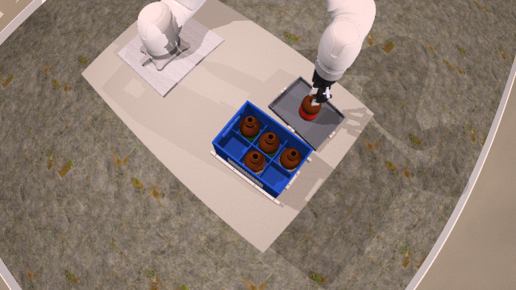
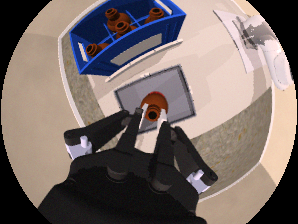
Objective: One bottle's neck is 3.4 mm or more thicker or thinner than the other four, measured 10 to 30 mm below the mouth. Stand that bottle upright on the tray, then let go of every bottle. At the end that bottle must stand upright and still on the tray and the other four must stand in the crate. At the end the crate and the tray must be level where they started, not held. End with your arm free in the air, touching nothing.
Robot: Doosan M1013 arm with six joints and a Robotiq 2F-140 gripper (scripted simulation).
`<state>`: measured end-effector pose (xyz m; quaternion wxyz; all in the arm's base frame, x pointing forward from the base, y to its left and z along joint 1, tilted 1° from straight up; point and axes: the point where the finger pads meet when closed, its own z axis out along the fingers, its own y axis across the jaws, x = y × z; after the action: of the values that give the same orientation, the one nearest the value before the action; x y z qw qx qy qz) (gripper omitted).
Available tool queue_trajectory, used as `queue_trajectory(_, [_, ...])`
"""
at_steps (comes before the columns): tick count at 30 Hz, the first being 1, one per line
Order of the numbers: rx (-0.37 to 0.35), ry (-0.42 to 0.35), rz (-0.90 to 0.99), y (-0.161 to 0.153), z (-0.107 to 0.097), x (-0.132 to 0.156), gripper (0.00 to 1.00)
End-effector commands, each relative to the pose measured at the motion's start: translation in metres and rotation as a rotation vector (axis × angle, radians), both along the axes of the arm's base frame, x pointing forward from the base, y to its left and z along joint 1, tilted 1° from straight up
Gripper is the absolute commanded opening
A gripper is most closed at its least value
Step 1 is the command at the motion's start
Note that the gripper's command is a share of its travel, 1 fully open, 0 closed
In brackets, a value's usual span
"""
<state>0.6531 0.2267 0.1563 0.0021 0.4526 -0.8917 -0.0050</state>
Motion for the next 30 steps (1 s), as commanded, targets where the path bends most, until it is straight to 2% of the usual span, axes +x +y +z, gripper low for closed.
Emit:
queue_trajectory(1, [0.0,0.0,0.0,0.0,0.0001,0.0,0.0])
queue_trajectory(24, [0.0,0.0,0.0,0.0,0.0001,0.0,0.0])
queue_trajectory(25, [0.0,0.0,0.0,0.0,0.0001,0.0,1.0])
queue_trajectory(30, [0.0,0.0,0.0,0.0,0.0001,0.0,1.0])
